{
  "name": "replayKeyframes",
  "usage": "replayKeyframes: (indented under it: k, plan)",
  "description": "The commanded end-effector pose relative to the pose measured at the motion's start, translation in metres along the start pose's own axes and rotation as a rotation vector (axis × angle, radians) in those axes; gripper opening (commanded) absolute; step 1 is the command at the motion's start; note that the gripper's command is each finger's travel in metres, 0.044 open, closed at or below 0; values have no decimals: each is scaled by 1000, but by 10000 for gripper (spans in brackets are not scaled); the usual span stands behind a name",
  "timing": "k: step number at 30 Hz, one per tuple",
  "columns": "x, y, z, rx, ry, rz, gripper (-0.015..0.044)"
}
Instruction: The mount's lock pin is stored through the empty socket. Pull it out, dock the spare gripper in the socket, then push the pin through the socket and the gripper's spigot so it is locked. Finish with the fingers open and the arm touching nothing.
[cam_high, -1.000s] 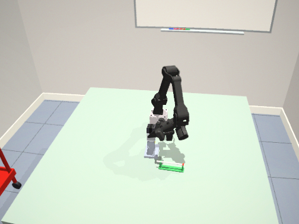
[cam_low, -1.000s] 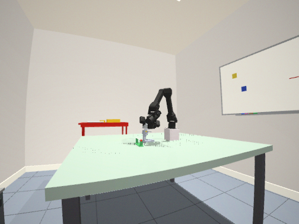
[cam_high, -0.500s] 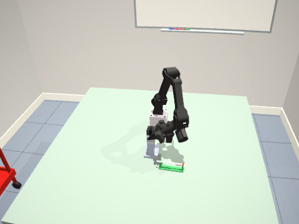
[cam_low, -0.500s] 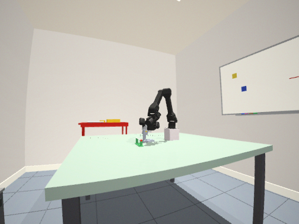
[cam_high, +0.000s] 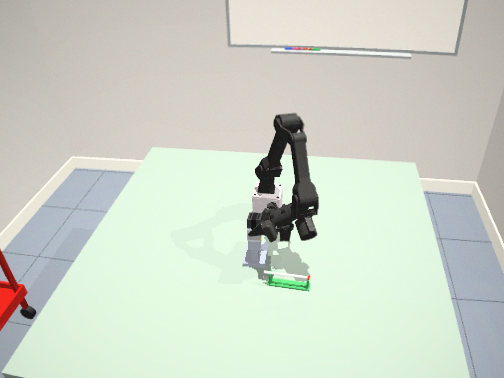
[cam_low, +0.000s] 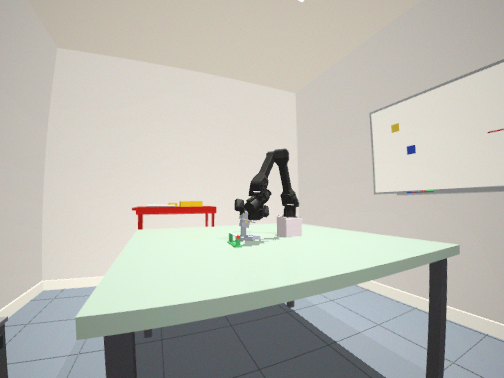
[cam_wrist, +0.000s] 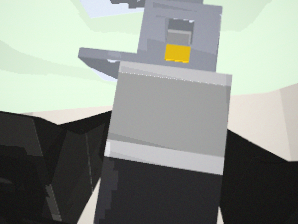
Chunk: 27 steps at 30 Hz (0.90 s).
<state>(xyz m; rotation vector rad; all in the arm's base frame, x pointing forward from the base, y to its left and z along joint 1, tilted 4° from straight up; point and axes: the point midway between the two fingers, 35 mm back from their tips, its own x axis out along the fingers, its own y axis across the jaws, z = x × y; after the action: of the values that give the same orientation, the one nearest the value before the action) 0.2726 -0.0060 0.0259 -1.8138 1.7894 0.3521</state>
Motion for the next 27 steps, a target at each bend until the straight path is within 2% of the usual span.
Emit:
replayKeyframes:
  k: [1,8,27]
  plan:
    - [0,0,0,0,0,0,263]
    - [0,0,0,0,0,0,440]
    - [-17,2,-32,-14,6,4,440]
